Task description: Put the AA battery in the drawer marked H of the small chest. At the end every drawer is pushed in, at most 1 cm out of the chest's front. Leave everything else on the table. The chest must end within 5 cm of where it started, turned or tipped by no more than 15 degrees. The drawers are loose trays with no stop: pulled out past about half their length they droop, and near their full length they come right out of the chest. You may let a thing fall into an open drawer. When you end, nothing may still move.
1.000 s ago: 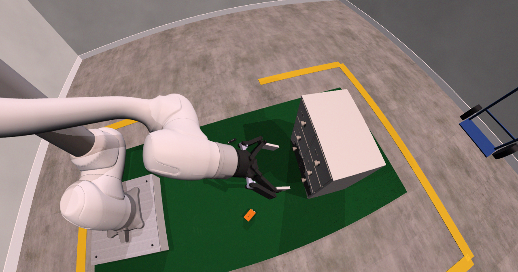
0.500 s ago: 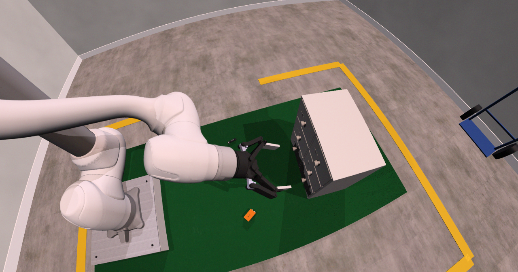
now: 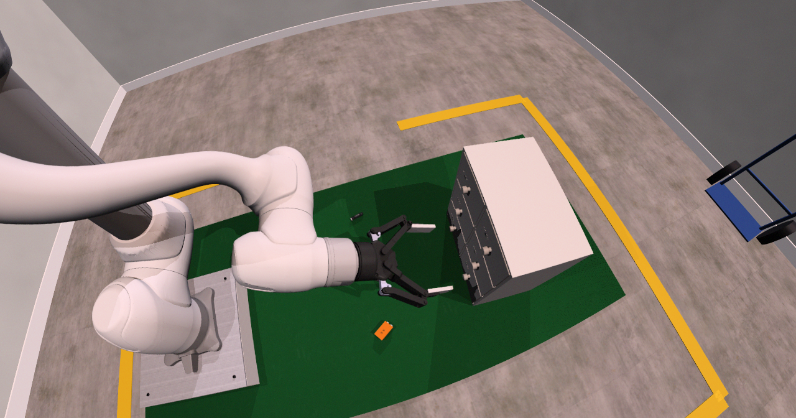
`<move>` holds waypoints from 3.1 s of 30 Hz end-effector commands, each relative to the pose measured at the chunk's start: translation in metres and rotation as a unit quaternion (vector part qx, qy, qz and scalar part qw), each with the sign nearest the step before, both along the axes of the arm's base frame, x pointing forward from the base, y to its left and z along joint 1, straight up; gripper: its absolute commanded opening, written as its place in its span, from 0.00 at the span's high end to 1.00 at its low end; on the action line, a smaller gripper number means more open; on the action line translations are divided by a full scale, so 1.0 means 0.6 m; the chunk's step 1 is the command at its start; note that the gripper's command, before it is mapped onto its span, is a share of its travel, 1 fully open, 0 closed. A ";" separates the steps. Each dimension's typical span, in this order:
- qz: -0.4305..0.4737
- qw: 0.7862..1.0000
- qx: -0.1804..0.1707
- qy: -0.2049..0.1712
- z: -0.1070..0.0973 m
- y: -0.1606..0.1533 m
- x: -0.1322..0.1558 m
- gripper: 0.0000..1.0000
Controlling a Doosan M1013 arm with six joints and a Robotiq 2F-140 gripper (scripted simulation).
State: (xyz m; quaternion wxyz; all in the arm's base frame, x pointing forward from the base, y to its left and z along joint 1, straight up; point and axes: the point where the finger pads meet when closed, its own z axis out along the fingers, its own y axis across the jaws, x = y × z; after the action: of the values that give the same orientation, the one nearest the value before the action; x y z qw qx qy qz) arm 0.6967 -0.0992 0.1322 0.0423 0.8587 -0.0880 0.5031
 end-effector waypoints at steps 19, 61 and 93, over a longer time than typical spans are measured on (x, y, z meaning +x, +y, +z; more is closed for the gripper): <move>-0.012 0.991 -0.035 -0.130 -0.031 -0.001 0.034 0.00; -0.012 0.985 -0.042 -0.164 -0.040 -0.003 0.042 0.00; -0.012 0.985 -0.042 -0.164 -0.040 -0.003 0.042 0.00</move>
State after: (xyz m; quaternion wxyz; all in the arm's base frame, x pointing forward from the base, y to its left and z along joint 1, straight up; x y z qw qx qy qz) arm 0.7219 -0.1007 0.1084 0.0694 0.7607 -0.0831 0.6400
